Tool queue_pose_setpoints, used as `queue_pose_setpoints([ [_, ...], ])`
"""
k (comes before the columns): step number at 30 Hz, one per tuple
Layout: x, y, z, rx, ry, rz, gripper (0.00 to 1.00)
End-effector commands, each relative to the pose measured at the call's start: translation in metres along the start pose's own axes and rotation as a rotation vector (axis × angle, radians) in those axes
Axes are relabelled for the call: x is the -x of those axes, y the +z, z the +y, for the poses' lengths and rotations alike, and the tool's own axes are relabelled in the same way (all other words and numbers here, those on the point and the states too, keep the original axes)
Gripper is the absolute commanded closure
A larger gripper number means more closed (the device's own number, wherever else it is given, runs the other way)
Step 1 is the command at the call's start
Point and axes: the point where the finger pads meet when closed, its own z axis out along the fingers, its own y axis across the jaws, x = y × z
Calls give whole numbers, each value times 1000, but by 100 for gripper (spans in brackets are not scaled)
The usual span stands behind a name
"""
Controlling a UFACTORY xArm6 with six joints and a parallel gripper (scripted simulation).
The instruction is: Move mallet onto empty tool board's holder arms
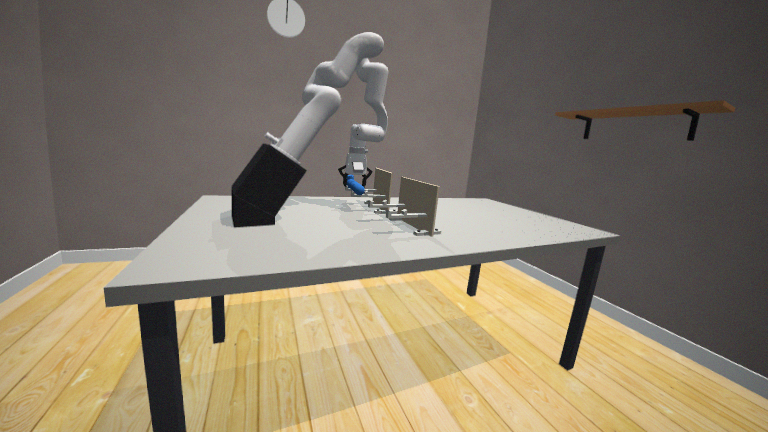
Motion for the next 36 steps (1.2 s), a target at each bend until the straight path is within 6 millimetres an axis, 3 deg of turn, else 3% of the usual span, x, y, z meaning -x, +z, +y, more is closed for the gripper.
queue_pose_setpoints([
  [1,1,0,-1,-2,0,-2,0],
  [15,2,-9,-2,-8,0,0,0],
  [27,1,-44,1,-5,0,-1,0],
  [36,0,-88,-2,-12,1,3,0],
])
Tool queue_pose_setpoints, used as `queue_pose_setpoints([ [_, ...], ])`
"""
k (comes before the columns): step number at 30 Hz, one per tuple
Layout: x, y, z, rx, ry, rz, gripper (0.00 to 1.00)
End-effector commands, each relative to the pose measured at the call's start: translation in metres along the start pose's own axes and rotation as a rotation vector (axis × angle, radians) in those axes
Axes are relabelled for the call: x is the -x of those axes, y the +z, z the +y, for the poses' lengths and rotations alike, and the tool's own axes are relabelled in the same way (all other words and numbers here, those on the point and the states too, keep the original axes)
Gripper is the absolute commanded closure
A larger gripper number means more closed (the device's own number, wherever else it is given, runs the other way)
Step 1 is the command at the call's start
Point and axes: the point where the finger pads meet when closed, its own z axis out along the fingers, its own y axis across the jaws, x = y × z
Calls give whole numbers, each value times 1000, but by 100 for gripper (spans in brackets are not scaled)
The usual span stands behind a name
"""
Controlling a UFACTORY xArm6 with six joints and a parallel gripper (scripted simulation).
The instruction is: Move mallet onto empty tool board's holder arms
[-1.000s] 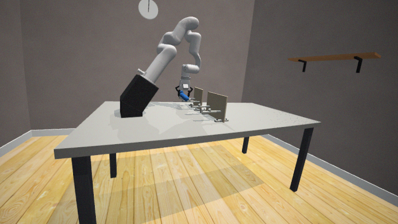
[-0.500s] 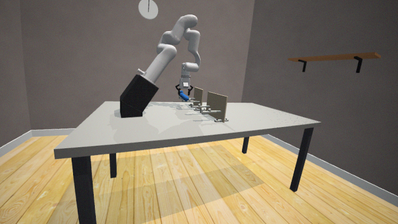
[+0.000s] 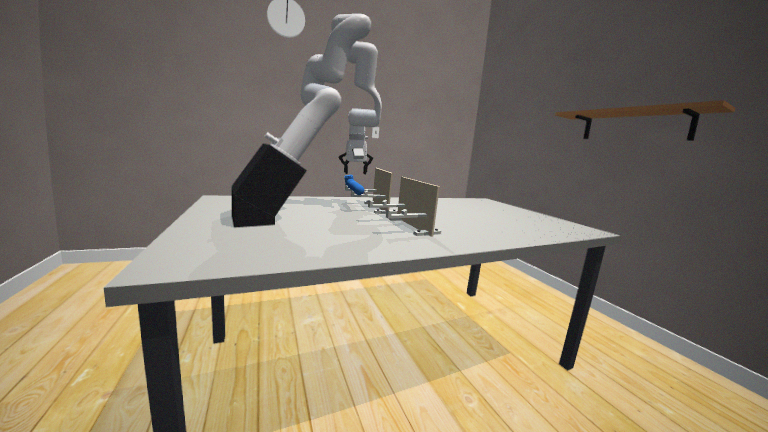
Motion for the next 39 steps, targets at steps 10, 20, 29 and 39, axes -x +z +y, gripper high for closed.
queue_pose_setpoints([
  [10,-1,-34,1,42,-5,9,0],
  [20,-1,-34,1,42,-5,9,0],
  [29,-1,-34,1,42,-5,9,0],
  [39,-1,-34,1,42,-5,9,0],
])
